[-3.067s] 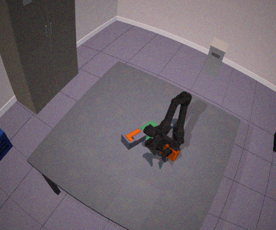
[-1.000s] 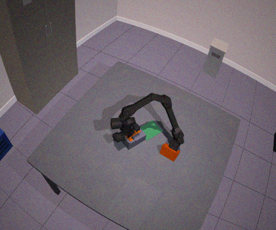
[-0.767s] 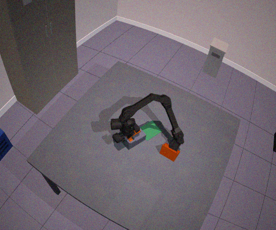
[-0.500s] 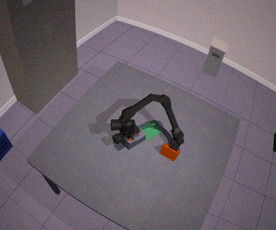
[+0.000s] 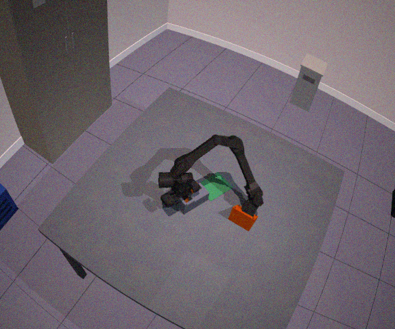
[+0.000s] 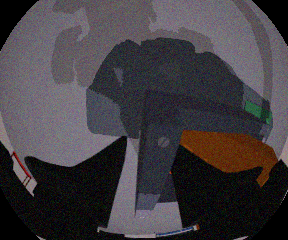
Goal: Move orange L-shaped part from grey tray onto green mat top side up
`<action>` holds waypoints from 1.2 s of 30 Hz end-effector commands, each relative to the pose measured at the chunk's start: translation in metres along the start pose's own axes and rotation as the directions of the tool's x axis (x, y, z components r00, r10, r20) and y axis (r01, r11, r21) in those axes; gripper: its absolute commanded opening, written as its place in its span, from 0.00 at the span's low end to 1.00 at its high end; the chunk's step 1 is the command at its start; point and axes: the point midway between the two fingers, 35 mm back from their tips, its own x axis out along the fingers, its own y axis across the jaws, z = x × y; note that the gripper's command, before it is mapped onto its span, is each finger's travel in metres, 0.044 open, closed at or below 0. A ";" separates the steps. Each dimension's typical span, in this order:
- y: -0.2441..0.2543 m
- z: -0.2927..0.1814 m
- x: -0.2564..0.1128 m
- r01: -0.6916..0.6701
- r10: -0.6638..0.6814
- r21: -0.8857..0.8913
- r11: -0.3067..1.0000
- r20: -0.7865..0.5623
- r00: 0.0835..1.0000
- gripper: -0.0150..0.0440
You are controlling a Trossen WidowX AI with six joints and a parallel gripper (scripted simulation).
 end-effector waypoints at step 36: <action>0.000 -0.001 -0.104 0.011 -0.011 -0.010 1.000 -0.004 1.000 0.56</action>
